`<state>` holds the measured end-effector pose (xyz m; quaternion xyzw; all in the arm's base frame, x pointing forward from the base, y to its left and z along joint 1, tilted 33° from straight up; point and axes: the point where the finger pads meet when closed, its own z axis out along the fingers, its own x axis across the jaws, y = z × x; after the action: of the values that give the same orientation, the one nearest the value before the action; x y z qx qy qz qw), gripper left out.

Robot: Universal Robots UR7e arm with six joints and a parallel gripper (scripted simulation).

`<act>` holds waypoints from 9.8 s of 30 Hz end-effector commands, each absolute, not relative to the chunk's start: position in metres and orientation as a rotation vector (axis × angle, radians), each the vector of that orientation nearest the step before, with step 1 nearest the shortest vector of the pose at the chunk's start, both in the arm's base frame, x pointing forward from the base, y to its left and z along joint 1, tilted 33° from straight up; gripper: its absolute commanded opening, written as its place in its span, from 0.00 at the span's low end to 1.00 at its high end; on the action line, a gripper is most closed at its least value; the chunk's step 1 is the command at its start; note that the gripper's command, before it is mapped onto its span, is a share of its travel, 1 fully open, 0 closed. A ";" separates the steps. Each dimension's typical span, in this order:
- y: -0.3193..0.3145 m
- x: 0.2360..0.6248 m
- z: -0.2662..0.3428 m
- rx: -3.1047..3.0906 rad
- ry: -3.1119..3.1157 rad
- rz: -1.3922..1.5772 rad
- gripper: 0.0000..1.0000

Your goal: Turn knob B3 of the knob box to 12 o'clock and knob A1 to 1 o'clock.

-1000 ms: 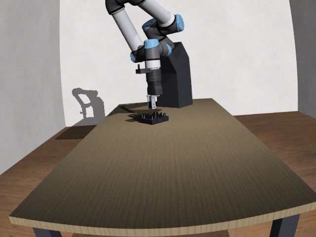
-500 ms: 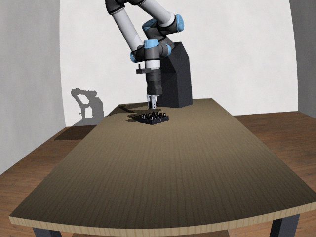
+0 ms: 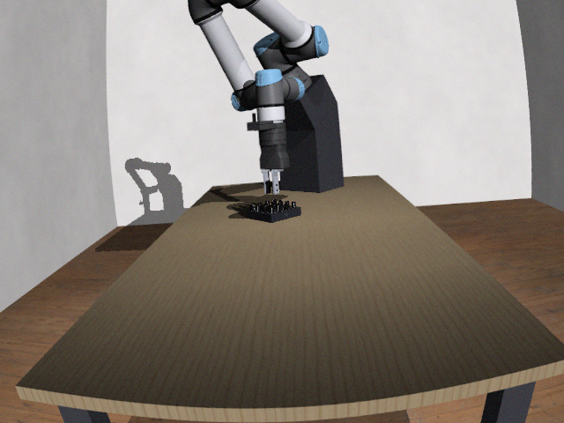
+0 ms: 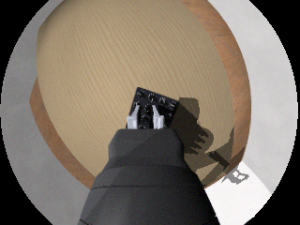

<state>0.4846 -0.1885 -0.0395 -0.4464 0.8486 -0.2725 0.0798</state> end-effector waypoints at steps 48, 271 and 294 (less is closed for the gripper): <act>-0.175 0.491 -0.033 -2.861 1.437 -0.897 0.46; -0.202 0.487 -0.067 -3.510 -0.609 -0.600 0.46; -0.206 0.491 -0.076 -3.510 -0.609 -0.600 0.46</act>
<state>0.4908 -0.2058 -0.0761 -0.9450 -0.1638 -0.1609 -0.2331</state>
